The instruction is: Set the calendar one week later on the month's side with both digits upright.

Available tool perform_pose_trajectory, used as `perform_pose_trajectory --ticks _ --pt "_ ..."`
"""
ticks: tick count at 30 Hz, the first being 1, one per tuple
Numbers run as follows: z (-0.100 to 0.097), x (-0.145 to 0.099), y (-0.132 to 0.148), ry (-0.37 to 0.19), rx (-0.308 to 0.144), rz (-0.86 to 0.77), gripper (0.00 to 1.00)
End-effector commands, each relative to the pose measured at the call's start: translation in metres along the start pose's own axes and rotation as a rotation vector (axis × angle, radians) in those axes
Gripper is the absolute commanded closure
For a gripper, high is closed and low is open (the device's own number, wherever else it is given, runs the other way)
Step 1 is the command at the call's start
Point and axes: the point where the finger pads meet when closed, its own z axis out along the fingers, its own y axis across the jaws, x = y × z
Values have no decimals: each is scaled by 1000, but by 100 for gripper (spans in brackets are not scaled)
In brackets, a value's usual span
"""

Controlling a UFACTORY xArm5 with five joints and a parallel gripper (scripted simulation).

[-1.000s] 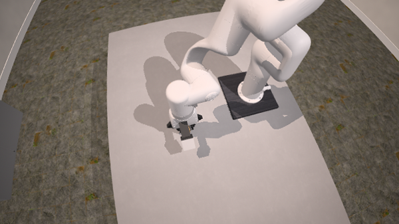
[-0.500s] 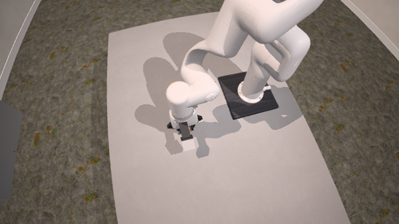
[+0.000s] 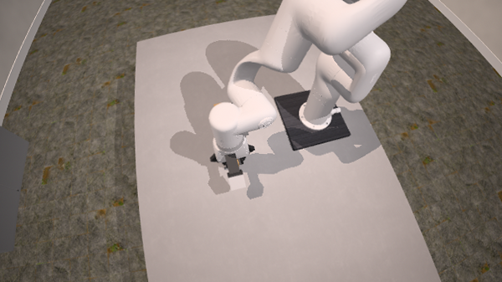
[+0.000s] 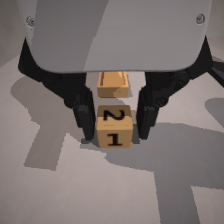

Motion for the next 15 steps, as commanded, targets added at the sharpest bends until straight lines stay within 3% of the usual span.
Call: perform_pose_trajectory --ticks 1,10,11,15 --pt "-1 0 1 1 -3 0 51" --pt "-1 0 1 1 -3 0 51" --pt "-1 0 1 1 -3 0 71" --pt "-1 0 1 1 -3 0 71"
